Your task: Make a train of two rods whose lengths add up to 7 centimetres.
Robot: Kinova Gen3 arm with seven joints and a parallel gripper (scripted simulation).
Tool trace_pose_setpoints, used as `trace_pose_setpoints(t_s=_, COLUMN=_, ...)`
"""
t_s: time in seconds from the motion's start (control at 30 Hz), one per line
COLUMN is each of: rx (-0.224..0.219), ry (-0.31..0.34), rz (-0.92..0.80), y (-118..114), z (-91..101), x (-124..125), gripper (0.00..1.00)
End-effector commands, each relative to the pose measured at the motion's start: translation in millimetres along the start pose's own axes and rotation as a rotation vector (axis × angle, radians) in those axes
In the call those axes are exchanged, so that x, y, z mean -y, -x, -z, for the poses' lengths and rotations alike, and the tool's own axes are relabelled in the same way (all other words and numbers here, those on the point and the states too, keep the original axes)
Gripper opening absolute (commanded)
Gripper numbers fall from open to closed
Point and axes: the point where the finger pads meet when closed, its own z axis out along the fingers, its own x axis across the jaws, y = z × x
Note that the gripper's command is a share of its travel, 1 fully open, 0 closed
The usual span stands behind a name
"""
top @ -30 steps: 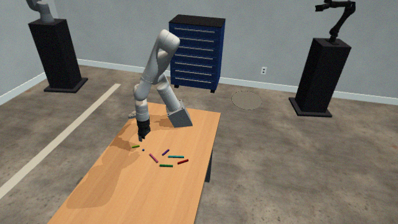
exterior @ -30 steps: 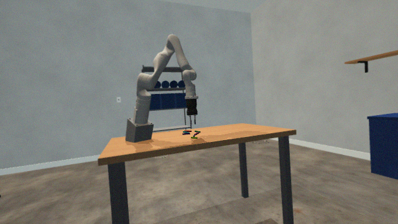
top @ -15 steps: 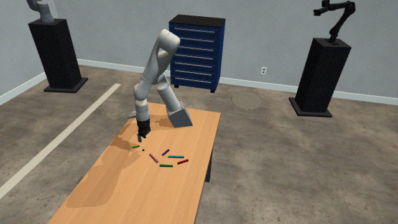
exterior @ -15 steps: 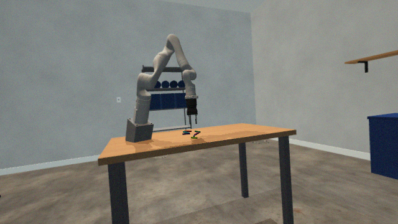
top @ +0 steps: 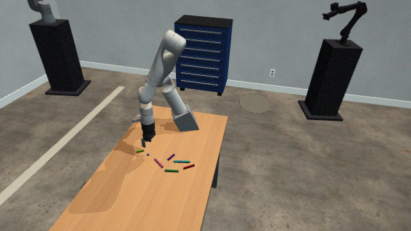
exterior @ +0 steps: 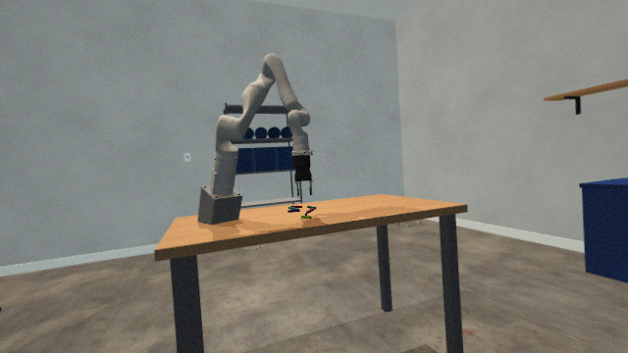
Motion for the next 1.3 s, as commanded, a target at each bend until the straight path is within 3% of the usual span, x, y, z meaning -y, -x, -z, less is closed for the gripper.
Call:
trace_pose_setpoints(t_s=0.0, rx=0.001, ry=0.001, rz=0.000, y=0, z=0.2, x=0, gripper=1.00)
trace_pose_setpoints(t_s=0.6, rx=-0.004, ry=-0.001, rz=-0.102, y=-4, z=-1.0, x=-6, gripper=1.00)
trace_pose_setpoints(t_s=1.03, rx=-0.011, ry=-0.006, rz=-0.326, y=-13, z=-3.5, x=-20, gripper=1.00)
trace_pose_setpoints(t_s=1.27, rx=-0.014, ry=-0.010, rz=-0.528, y=-20, z=-5.8, x=-35, gripper=1.00)
